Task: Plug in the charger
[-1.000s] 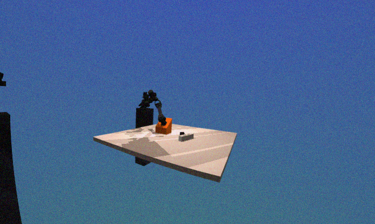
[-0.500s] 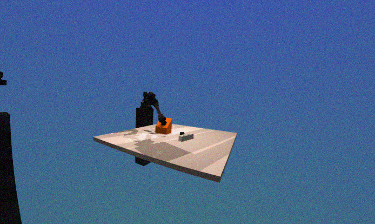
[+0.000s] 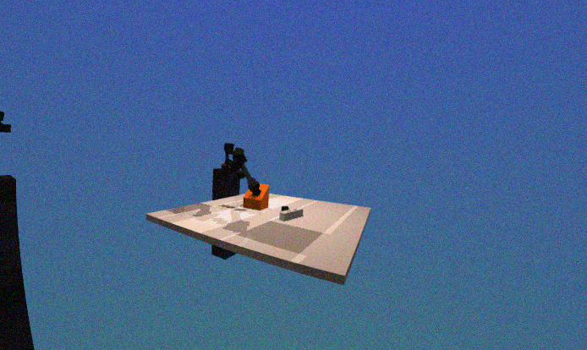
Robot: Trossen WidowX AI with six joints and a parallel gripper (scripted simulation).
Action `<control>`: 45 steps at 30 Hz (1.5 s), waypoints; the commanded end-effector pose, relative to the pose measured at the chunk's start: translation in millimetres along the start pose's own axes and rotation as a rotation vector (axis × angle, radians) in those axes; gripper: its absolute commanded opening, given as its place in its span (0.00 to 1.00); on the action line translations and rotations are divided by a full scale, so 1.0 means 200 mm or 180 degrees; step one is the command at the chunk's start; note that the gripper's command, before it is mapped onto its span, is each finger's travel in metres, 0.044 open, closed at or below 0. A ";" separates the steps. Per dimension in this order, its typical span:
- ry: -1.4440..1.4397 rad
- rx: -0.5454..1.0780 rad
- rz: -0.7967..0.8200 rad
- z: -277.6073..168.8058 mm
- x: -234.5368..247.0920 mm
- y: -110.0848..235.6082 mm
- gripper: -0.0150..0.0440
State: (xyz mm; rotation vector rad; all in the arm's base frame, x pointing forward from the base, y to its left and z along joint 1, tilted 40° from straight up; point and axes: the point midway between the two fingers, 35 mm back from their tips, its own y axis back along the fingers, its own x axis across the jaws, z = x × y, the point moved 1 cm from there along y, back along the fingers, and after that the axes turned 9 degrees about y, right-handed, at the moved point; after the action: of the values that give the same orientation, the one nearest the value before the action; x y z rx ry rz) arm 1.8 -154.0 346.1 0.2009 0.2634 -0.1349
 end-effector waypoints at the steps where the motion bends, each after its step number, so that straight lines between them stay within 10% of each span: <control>1: 0.0224 0.0065 0.0185 -0.01 0.11 -0.03 1.00; 45: 0.2177 0.0404 0.1739 -0.29 1.07 0.04 1.00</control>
State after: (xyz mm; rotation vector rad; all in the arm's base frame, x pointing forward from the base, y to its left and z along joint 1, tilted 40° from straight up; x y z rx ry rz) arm 183.4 -161.1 244.5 0.4240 0.8183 0.4355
